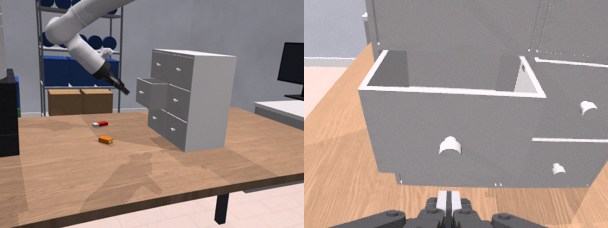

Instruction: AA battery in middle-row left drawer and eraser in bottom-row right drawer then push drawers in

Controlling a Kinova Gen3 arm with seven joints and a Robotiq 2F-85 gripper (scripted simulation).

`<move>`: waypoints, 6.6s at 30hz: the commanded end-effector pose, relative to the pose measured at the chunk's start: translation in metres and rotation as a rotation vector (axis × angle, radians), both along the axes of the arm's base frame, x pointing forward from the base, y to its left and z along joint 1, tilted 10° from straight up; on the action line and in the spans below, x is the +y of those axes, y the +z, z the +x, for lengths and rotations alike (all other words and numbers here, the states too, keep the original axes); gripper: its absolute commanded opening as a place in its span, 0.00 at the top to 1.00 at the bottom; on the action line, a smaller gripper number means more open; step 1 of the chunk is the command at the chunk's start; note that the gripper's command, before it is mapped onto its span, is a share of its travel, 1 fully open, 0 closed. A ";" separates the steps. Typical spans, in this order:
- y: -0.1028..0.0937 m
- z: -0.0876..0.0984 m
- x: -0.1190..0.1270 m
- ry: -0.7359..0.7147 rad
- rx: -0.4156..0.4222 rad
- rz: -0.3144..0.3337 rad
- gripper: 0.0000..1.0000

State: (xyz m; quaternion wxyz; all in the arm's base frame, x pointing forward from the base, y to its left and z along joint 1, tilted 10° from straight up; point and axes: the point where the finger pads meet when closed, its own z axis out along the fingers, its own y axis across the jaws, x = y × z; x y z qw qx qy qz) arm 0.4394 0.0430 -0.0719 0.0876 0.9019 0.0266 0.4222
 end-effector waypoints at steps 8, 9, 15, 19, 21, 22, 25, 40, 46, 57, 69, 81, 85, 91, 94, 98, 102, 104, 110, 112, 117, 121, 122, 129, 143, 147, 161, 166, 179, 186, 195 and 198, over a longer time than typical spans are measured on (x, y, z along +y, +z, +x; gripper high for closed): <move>0.001 0.001 0.000 0.000 -0.002 0.000 1.00; 0.001 0.001 0.000 0.000 -0.002 0.000 1.00; 0.001 0.001 0.000 0.000 -0.002 0.000 1.00; 0.001 0.001 0.000 0.000 -0.002 0.000 1.00; 0.001 0.001 0.000 0.000 -0.002 0.000 1.00; 0.001 0.001 0.000 0.000 -0.002 0.000 1.00; 0.001 0.001 0.000 0.000 -0.002 0.000 1.00; 0.001 0.003 0.000 0.000 -0.002 0.000 1.00; 0.001 0.007 0.000 0.000 -0.002 0.000 1.00; 0.001 0.016 0.000 0.000 -0.002 0.000 1.00; 0.001 0.030 0.000 0.000 -0.002 0.000 1.00; 0.001 0.051 -0.001 0.000 -0.002 0.000 1.00; 0.001 0.055 -0.001 0.000 -0.002 0.000 1.00; 0.001 0.066 -0.001 0.000 -0.002 0.000 1.00; 0.001 0.071 -0.002 0.000 -0.002 0.000 1.00; 0.001 0.078 -0.002 0.000 -0.002 0.000 1.00; 0.002 0.081 -0.002 0.000 -0.002 0.000 1.00; 0.002 0.084 -0.002 0.000 -0.002 0.000 1.00; 0.002 0.092 -0.002 0.000 -0.002 0.000 1.00; 0.002 0.094 -0.002 0.000 -0.002 0.000 1.00; 0.002 0.098 -0.002 0.000 -0.002 0.000 1.00; 0.002 0.100 -0.002 0.000 -0.002 0.000 1.00; 0.002 0.100 -0.002 0.000 -0.002 0.000 1.00; 0.002 0.103 -0.002 0.000 -0.002 0.000 1.00; 0.002 0.103 -0.002 0.000 -0.002 0.000 1.00; 0.002 0.103 -0.002 0.000 -0.002 0.000 1.00; 0.002 0.103 -0.002 0.000 -0.002 0.000 1.00; 0.002 0.103 -0.002 0.000 -0.002 0.000 1.00; 0.002 0.103 -0.002 0.000 -0.002 0.000 1.00; 0.002 0.103 -0.002 0.000 -0.002 0.000 1.00; 0.002 0.085 -0.002 0.000 -0.002 0.000 1.00; 0.001 0.070 -0.002 0.000 -0.002 0.000 1.00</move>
